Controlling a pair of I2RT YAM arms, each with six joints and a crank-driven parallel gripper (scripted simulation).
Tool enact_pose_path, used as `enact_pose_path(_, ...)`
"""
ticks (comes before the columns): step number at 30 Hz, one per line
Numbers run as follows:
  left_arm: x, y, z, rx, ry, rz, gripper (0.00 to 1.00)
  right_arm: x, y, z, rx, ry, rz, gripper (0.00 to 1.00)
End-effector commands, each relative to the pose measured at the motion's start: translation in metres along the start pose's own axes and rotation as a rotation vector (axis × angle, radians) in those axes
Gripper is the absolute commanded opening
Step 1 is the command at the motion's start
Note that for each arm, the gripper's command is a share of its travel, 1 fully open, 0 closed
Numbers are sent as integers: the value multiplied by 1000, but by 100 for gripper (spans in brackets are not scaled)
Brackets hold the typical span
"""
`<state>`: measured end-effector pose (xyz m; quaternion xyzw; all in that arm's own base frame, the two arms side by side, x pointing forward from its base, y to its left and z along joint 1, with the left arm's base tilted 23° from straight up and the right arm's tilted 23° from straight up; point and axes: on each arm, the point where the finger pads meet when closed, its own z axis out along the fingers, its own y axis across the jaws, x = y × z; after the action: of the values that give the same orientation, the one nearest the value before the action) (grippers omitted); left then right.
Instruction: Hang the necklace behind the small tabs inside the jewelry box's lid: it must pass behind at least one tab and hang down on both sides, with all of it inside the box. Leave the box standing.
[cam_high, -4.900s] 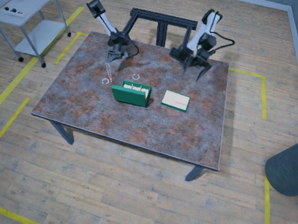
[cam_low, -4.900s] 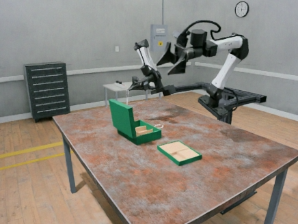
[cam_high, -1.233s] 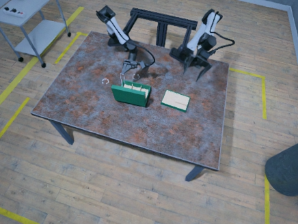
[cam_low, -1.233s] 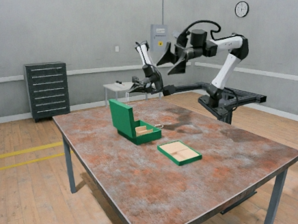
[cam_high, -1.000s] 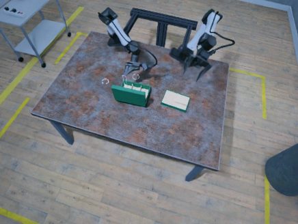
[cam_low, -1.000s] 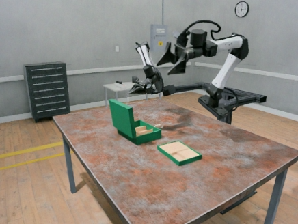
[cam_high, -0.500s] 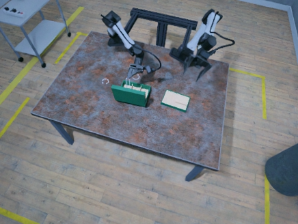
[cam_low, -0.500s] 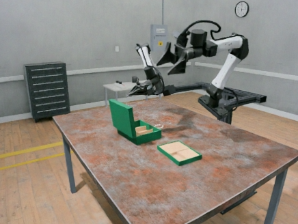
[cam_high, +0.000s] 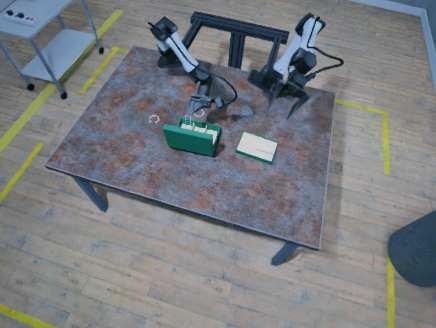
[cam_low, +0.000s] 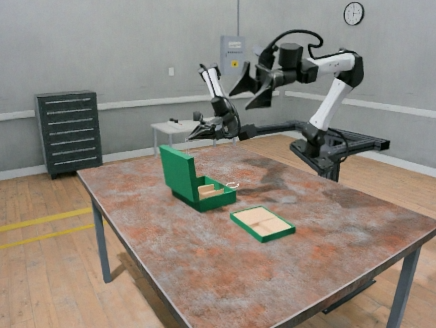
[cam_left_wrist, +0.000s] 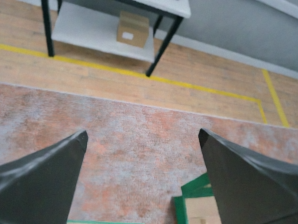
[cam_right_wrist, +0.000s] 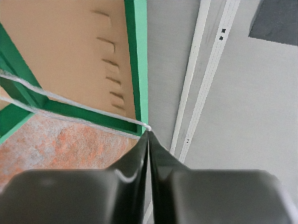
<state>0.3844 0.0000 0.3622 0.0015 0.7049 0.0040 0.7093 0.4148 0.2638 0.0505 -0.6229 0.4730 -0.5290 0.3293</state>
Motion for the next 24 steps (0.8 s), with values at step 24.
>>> enact_pose_path(24,-40,-4,-3,24,-105,17,100,-1,20,11,24,-14,22,0)
